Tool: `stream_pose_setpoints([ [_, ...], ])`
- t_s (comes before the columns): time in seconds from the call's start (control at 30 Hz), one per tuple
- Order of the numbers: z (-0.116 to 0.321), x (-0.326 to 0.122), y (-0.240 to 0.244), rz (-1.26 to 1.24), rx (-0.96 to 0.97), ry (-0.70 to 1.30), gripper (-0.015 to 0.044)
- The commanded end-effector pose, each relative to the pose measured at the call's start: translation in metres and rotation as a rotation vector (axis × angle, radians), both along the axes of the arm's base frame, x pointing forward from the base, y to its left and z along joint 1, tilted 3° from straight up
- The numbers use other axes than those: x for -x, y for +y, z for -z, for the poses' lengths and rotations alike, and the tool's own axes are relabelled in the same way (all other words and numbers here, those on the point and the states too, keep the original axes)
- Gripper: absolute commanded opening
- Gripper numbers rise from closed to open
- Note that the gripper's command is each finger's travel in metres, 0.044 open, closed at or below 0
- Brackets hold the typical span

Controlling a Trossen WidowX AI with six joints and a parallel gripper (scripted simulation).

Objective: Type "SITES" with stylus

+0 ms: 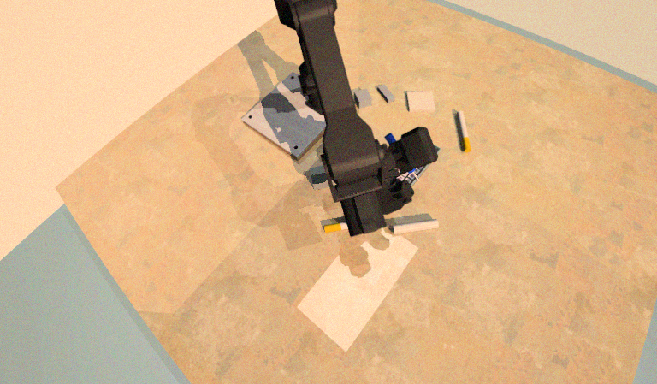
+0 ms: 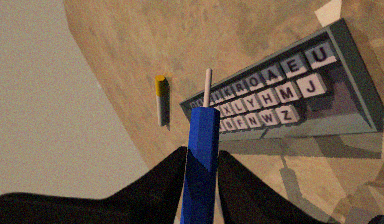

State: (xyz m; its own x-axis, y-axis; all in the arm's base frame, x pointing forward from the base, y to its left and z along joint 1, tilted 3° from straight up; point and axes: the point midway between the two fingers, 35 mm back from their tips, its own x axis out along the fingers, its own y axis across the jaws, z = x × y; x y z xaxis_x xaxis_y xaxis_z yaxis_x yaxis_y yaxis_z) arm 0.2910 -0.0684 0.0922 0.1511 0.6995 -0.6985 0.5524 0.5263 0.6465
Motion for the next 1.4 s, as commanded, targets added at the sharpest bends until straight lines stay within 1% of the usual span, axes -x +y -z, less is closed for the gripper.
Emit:
stream_pose_setpoints([
  [0.0, -0.003, -0.005, 0.012, 0.071, -0.049, 0.103, 0.0000],
  [0.47, -0.010, -0.017, 0.055, 0.299, -0.177, 0.481, 0.0000],
  [0.87, -0.016, -0.023, 0.091, 0.480, -0.242, 0.832, 0.0000],
  [1.1, -0.015, -0.023, 0.093, 0.490, -0.244, 0.852, 0.0000],
  [1.37, 0.017, -0.021, 0.091, 0.490, -0.244, 0.852, 0.0000],
])
